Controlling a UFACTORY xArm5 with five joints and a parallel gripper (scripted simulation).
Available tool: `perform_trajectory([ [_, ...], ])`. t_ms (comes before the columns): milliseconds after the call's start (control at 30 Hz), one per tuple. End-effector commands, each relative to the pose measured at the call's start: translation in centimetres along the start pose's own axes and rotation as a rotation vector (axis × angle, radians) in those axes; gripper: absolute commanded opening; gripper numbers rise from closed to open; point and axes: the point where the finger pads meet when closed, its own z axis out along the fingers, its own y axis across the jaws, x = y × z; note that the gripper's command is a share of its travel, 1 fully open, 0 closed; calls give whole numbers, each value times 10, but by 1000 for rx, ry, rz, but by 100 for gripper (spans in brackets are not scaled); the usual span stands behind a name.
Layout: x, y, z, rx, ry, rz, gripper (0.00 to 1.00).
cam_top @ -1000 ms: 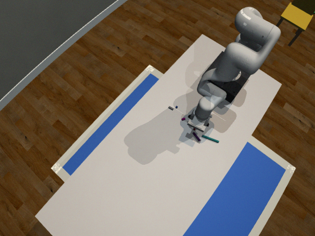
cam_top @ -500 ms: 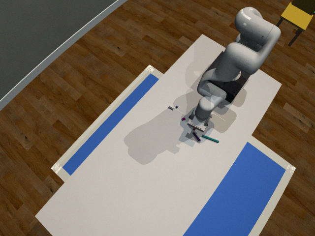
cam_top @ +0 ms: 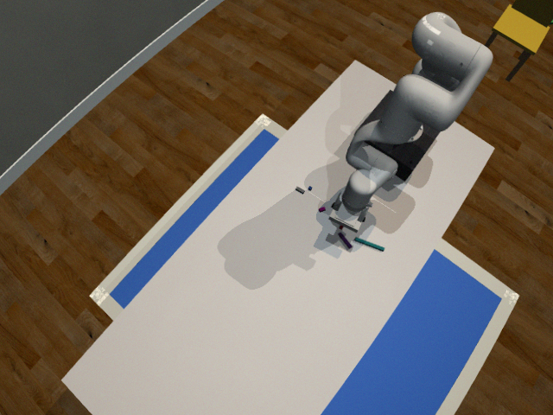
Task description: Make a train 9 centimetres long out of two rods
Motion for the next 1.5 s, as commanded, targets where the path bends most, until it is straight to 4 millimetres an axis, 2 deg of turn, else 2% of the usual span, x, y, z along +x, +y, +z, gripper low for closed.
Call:
perform_trajectory([
  [0,1,0,-1,0,3,0,4],
  [300,1,0,-1,0,3,0,4],
  [400,1,0,-7,0,3,0,4],
  [533,1,0,-27,0,3,0,4],
  [733,1,0,-71,0,3,0,4],
  [800,1,0,-71,0,3,0,4],
  [967,1,0,-96,0,3,0,4],
  [1400,1,0,-100,0,3,5,4],
  [1467,8,13,-100,-1,3,90,4],
])
